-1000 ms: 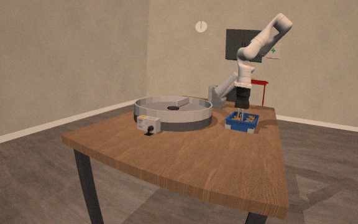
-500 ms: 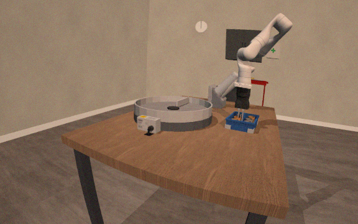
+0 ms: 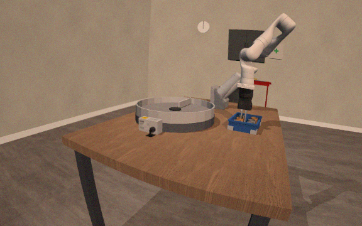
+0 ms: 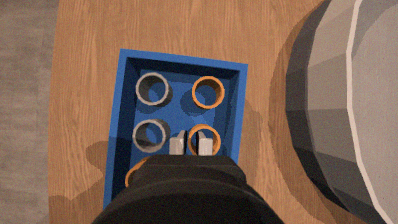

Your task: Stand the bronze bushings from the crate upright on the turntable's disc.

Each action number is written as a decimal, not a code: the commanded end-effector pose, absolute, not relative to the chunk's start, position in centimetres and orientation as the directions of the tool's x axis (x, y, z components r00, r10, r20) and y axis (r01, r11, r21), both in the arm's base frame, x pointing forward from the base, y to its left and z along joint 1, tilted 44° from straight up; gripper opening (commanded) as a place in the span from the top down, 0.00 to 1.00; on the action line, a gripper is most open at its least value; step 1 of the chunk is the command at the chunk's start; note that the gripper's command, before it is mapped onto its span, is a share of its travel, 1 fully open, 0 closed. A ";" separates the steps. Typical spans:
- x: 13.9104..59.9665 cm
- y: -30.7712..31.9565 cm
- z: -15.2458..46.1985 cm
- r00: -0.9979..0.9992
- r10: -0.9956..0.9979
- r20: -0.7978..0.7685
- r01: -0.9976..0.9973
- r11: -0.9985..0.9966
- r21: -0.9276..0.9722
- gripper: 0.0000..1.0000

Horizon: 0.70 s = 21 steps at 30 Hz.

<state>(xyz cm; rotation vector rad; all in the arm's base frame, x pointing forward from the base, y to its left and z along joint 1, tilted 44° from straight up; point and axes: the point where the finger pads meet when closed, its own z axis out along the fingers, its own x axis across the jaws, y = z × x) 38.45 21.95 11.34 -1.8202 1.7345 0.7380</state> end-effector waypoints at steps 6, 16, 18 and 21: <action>38.5 22.0 11.3 0.033 -0.717 -0.696 -0.999 -0.045 -0.001 1.00; 38.5 22.0 11.3 0.033 -0.717 -0.696 -0.999 -0.045 -0.001 1.00; 38.5 22.0 11.3 0.033 -0.717 -0.696 -0.999 -0.045 -0.001 1.00; 38.5 22.0 11.3 0.033 -0.717 -0.696 -0.999 -0.045 -0.001 1.00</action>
